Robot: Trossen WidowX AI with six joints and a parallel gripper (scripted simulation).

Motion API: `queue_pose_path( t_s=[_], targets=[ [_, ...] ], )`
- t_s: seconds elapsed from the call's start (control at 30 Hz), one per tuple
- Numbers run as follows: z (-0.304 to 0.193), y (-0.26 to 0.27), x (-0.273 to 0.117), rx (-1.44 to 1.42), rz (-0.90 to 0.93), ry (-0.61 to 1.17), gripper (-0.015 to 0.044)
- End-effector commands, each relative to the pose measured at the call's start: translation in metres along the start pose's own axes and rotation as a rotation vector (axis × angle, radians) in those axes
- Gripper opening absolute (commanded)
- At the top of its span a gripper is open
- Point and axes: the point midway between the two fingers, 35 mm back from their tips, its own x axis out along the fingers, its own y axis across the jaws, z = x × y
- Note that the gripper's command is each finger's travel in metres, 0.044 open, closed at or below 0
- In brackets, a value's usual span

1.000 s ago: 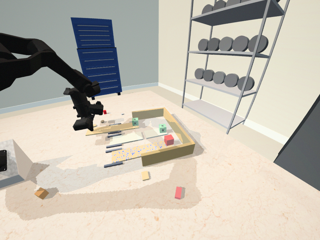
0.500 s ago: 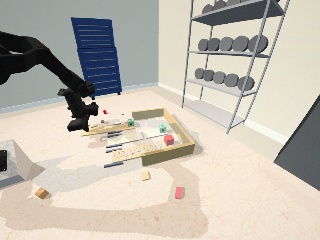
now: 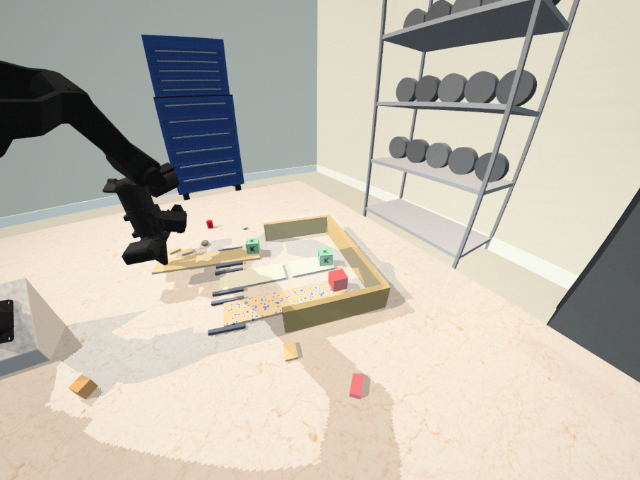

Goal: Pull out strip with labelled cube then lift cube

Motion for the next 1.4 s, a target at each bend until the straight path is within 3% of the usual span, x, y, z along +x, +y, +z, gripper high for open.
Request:
queue_pose_path(
  t_s=[0.0, 1.13, 1.37],
  targets=[
    [-0.013, -0.004, 0.006, -0.006, -0.013, 0.03, 0.0],
    [-0.015, -0.004, 0.006, -0.006, -0.013, 0.03, 0.0],
    [-0.006, 0.001, -0.043, -0.006, -0.011, 0.031, 0.0]
  ],
)
